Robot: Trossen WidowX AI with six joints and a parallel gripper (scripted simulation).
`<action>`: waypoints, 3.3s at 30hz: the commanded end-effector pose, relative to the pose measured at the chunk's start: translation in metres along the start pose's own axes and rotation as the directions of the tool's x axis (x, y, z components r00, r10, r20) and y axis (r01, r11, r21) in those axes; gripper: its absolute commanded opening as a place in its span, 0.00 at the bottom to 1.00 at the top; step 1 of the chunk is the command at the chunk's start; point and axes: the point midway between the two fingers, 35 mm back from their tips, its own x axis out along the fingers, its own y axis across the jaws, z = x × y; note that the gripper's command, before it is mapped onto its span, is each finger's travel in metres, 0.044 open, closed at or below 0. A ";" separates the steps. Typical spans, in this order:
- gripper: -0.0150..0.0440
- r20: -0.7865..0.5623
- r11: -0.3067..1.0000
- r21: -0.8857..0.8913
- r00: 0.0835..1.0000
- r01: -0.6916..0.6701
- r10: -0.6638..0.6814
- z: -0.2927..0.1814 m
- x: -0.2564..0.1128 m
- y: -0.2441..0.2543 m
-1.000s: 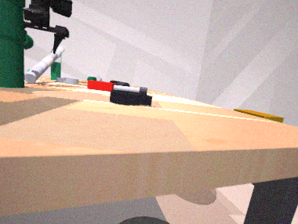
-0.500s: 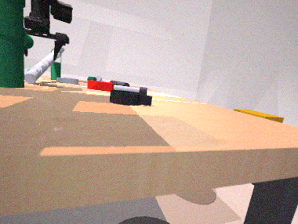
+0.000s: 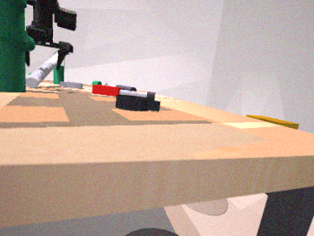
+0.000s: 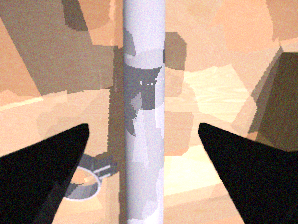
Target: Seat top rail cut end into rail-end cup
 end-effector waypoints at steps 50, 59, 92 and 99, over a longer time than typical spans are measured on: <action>0.25 0.058 1.000 -0.009 0.998 0.019 -0.018 0.002 0.016 -0.002; 0.25 0.174 1.000 -0.007 0.984 0.024 -0.022 0.007 -0.014 -0.001; 0.25 0.243 1.000 -0.008 0.970 0.012 -0.010 0.011 -0.036 0.002; 0.25 0.243 1.000 -0.008 0.970 0.012 -0.010 0.012 -0.039 0.004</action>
